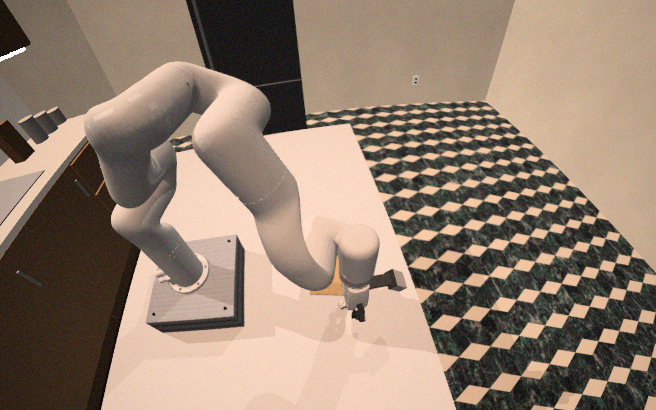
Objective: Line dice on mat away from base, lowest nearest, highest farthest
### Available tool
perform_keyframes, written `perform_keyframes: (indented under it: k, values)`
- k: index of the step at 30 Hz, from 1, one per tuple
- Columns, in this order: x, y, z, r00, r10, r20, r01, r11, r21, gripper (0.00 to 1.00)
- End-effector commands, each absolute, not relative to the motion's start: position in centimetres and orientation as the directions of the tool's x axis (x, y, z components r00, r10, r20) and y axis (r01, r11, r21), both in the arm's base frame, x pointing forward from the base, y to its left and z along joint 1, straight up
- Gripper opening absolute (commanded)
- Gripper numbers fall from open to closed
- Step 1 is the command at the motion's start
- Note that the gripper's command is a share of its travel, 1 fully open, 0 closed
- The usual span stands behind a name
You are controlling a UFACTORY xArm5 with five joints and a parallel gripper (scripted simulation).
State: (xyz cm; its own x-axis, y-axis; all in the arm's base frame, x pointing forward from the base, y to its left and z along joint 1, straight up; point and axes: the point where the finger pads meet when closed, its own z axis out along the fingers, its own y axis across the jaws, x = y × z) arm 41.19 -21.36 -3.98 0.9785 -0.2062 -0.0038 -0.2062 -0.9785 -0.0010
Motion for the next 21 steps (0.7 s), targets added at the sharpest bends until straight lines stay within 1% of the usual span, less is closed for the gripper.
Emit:
perform_keyframes:
  k: [1, 10, 18, 21]
  values:
    - [41.3, -21.4, -3.9, 0.979, -0.206, 0.0, -0.206, -0.979, 0.0, 1.0]
    - [41.5, -21.0, -3.9, 0.979, -0.206, 0.0, -0.206, -0.979, 0.0, 1.0]
    - [42.1, -18.6, -3.9, 0.979, -0.206, 0.0, -0.206, -0.979, 0.0, 1.0]
    - [42.7, -16.6, -3.9, 0.979, -0.206, -0.001, -0.206, -0.979, 0.0, 1.0]
